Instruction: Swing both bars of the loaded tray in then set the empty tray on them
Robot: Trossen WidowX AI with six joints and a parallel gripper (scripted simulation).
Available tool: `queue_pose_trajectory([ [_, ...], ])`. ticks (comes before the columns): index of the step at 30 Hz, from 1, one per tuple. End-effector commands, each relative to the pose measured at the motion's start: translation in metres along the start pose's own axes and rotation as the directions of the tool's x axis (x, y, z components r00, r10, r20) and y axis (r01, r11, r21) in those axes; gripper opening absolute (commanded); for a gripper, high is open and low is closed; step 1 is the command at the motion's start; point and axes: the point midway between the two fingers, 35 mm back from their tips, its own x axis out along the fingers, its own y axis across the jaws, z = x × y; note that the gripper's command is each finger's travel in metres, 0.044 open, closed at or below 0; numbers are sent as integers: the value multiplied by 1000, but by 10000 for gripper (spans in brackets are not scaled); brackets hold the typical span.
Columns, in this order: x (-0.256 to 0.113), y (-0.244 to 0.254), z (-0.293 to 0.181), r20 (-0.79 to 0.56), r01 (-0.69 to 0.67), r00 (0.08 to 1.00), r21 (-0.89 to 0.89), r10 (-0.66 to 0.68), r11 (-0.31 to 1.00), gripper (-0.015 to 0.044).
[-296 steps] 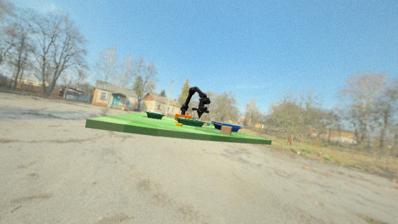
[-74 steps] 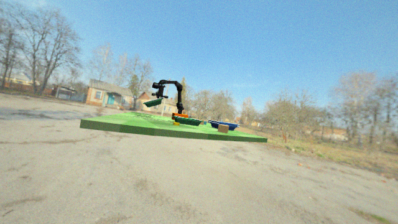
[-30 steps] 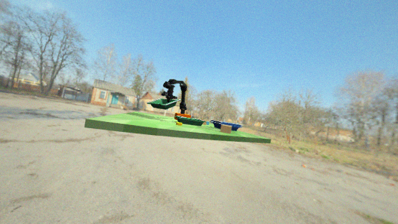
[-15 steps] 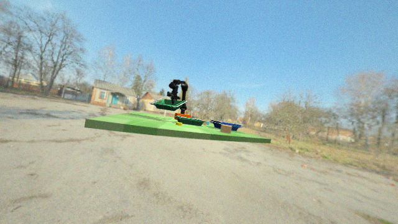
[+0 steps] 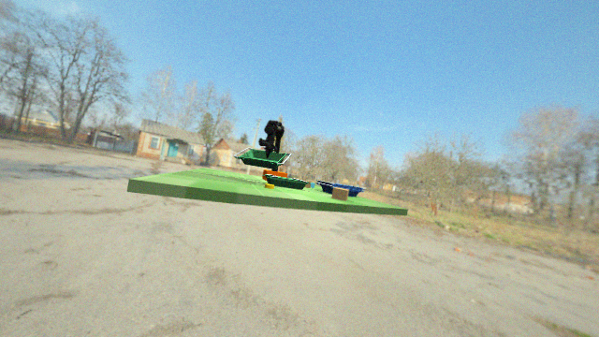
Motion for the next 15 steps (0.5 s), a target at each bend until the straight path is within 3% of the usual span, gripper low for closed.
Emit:
queue_pose_trajectory([
  [1, -4, -1, -17, 0, -18, 1000, -66, 18, 998, 0],
  [15, -4, -15, -68, -5, -19, 1000, -259, 18, 966, 0],
])
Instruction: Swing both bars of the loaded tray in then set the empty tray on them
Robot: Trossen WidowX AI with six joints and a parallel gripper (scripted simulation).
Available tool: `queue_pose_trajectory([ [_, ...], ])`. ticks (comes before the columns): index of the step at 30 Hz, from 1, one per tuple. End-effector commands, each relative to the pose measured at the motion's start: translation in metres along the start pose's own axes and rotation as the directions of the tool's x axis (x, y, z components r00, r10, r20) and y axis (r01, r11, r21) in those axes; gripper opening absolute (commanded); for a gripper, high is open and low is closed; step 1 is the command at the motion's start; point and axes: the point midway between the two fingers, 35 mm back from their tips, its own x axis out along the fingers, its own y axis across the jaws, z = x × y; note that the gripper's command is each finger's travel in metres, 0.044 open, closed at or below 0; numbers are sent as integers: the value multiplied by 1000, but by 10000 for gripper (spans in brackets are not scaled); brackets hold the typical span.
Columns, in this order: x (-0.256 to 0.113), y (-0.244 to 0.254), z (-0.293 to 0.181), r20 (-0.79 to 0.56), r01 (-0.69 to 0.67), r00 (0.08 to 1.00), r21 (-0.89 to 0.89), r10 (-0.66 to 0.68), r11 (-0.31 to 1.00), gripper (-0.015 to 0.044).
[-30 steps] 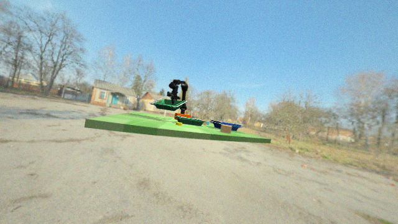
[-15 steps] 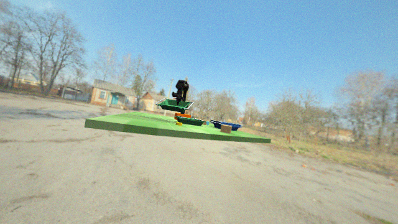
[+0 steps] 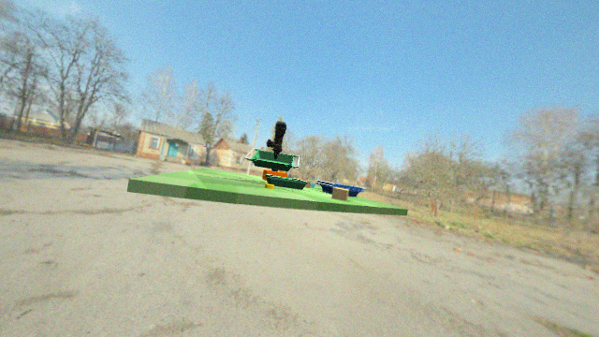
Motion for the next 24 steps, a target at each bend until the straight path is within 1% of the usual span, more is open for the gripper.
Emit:
queue_pose_trajectory([
  [1, -4, 0, -17, 1, -21, 1000, -66, 21, 998, 0],
  [19, -5, -17, -83, -6, -22, 1000, -312, 22, 950, 0],
  [24, -5, -19, -88, -6, -22, 1000, -332, 22, 943, 0],
])
